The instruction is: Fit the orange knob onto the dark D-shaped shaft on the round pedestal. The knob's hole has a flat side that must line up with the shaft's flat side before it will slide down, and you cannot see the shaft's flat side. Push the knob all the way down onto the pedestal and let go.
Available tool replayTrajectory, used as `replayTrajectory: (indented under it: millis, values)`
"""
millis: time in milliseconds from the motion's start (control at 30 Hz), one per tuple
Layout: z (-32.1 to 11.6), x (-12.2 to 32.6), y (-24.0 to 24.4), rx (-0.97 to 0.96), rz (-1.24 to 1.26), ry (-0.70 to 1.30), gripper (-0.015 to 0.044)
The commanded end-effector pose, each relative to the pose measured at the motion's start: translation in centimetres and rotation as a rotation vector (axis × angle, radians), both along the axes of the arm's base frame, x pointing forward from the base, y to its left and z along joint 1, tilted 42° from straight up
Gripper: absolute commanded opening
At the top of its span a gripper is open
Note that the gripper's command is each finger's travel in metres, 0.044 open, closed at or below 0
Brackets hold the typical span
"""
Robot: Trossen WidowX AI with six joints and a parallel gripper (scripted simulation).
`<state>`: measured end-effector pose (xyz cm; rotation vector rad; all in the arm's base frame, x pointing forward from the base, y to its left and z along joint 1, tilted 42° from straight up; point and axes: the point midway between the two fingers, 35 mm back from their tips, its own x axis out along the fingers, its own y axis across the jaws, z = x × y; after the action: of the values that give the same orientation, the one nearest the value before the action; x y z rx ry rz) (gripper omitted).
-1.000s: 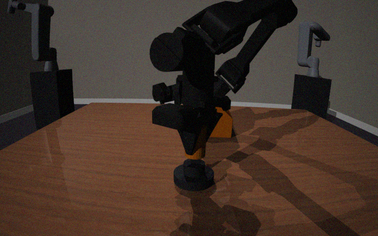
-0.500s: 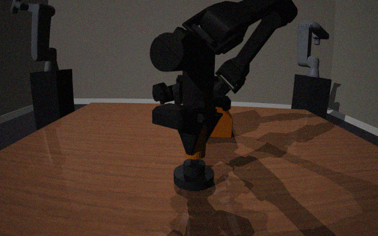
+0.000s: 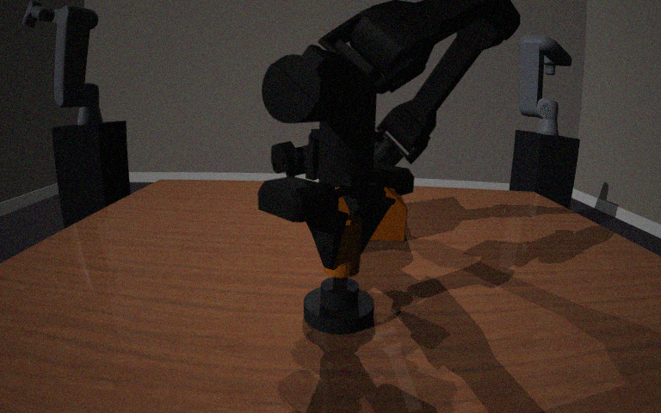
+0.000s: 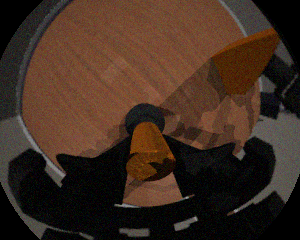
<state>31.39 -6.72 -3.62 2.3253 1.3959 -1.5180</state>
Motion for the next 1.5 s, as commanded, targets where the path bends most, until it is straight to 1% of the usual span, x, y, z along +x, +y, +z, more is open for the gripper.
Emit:
replayTrajectory:
  millis: [0,633,900,1467]
  values:
    - [-0.16,-0.05,0.05,0.003,-0.022,0.019,0.0]
    - [0.14,-0.06,-0.14,0.003,-0.022,0.019,0.0]
    - [-0.06,0.0,-0.01,0.027,-0.173,0.152,0.0]
    - [-0.39,0.02,0.28,0.028,-0.178,0.157,0.0]
